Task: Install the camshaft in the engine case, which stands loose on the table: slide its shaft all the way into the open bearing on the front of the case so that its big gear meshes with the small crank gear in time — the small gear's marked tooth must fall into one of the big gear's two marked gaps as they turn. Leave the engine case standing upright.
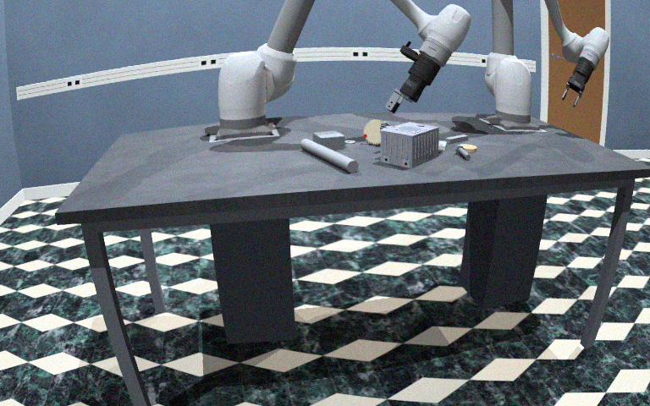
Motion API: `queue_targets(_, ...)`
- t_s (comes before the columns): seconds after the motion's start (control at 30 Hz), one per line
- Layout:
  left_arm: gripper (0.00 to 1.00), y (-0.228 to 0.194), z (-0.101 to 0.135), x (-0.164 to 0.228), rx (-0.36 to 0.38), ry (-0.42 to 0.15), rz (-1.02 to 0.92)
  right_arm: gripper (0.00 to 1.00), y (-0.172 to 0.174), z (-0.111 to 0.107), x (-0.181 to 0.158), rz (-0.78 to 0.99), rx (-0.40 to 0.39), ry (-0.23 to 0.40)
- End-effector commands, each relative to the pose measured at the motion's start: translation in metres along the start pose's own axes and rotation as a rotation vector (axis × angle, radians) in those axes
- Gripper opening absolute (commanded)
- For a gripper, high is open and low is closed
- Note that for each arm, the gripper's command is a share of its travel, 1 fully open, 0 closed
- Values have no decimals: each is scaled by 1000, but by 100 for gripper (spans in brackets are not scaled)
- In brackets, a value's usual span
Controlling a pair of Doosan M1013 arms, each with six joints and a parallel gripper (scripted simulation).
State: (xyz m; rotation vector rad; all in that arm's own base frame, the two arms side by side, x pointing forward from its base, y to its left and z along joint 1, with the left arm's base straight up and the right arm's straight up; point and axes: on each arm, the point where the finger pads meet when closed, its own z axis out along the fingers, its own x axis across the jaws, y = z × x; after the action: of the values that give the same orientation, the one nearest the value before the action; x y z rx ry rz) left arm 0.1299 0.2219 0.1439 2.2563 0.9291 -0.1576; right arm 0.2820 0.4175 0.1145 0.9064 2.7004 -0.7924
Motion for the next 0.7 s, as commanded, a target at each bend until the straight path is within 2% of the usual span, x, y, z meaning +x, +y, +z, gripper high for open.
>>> queue_targets(0.0, 100, 0, 0, 0, 1, 0, 0, 70, 0, -1, 0, 0, -1, 0)
queue_targets(0.33, 100, 0, 0, 0, 1, 0, 0, 70, 0, 1, 0, 0, -1, 0)
queue_targets(0.67, 100, 0, 0, 0, 1, 0, 0, 70, 0, 12, 0, 0, -1, 0)
